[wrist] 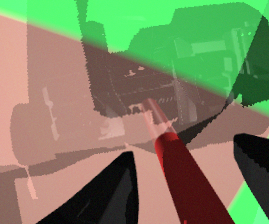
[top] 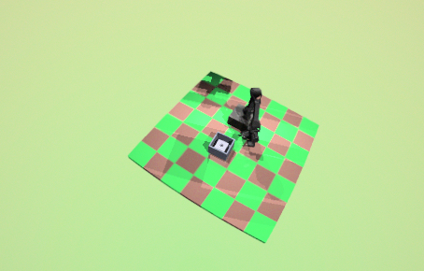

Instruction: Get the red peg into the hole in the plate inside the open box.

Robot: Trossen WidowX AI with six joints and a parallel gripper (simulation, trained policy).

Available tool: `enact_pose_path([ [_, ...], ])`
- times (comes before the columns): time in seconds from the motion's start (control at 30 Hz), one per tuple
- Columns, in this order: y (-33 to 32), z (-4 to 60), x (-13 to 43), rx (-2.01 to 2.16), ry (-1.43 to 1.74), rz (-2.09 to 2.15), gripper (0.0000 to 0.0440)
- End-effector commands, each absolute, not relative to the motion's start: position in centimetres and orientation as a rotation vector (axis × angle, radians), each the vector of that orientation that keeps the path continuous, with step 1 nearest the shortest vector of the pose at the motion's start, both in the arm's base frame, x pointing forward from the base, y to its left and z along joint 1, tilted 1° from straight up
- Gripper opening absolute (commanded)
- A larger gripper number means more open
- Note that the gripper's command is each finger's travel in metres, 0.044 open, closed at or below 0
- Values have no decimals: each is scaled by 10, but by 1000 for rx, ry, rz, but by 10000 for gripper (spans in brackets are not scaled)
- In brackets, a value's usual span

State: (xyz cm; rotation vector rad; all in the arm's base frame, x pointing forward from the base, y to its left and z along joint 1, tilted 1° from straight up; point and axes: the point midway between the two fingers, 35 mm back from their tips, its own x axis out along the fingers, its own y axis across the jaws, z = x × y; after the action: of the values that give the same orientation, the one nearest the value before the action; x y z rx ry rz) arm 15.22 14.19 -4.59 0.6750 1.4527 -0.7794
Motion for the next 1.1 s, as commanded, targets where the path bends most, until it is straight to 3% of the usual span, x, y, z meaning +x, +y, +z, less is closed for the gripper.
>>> enact_pose_path([
  [0.0, 143, -49, 151, 684, 1482, -794, 95],
  [0.13, 144, -48, 153, 701, 1513, -798, 2],
  [1.07, 140, 51, 221, 615, 1314, -583, 0],
])
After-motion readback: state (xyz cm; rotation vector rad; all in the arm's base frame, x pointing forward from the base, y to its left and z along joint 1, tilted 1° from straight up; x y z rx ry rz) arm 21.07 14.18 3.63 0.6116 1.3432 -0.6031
